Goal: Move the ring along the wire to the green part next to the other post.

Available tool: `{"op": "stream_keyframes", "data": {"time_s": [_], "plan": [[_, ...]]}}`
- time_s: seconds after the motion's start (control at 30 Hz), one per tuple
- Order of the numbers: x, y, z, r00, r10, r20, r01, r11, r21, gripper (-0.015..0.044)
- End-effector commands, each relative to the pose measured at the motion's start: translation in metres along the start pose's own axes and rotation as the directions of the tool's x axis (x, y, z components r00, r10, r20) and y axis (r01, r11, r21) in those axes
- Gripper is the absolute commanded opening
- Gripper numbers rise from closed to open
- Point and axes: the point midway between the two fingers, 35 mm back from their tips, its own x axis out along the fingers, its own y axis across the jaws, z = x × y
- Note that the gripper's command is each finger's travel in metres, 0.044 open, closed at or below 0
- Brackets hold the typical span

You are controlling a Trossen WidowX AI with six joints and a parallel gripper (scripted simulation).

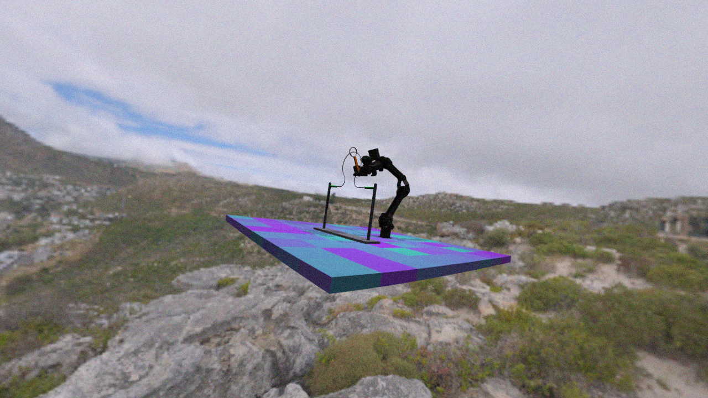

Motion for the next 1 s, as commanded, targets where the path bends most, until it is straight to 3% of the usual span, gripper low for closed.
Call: {"op": "stream_keyframes", "data": {"time_s": [0.0,0.97], "plan": [[0.000,-0.003,0.000,0.999,-0.033,0.008,0.033,0.998,-0.054,-0.0150],[0.000,-0.015,0.002,0.975,-0.202,0.088,0.220,0.909,-0.355,-0.0150]]}}
